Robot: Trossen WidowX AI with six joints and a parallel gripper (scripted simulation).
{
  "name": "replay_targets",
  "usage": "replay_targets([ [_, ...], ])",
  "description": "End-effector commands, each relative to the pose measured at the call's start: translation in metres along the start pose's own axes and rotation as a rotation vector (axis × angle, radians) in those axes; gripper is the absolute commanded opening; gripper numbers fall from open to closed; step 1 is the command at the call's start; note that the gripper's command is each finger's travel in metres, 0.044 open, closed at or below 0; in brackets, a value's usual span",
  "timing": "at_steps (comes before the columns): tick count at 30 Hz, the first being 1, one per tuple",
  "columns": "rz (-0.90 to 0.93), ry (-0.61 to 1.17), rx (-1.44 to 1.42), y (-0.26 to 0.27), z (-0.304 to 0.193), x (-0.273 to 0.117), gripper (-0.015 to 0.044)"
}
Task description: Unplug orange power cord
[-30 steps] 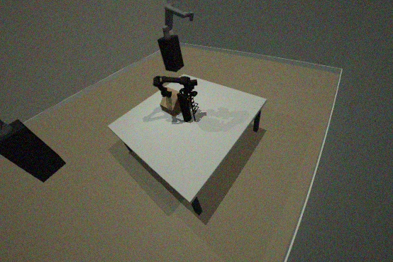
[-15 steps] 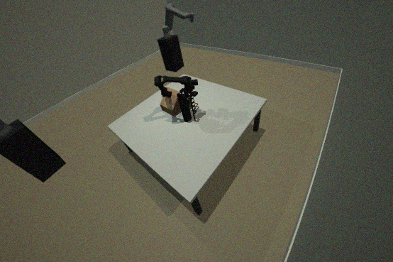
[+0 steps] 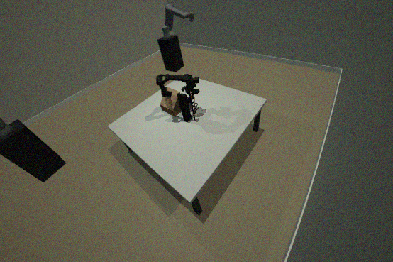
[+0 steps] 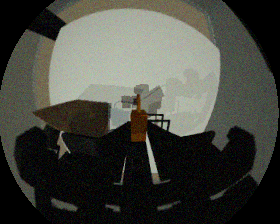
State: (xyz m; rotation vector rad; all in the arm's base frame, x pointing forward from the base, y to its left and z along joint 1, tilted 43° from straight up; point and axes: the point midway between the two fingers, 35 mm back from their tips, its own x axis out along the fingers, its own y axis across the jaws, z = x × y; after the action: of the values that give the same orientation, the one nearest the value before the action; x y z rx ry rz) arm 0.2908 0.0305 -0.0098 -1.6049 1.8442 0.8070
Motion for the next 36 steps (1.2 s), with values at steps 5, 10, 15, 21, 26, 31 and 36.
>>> replay_targets([
  [5, -0.002, 0.003, -0.002, -0.001, -0.002, 0.000, 0.0289],
  [10, -0.003, 0.001, -0.002, -0.002, 0.012, -0.004, 0.0420],
  [15, -0.003, -0.001, -0.002, 0.000, 0.056, -0.012, 0.0440],
  [21, -0.003, -0.001, -0.002, 0.000, 0.058, -0.013, 0.0440],
  [26, -0.003, -0.001, -0.002, 0.000, 0.058, -0.013, 0.0440],
  [31, -0.003, -0.001, -0.002, 0.000, 0.058, -0.013, 0.0440],
  [36, -0.003, -0.001, -0.002, 0.000, 0.058, -0.013, 0.0440],
])
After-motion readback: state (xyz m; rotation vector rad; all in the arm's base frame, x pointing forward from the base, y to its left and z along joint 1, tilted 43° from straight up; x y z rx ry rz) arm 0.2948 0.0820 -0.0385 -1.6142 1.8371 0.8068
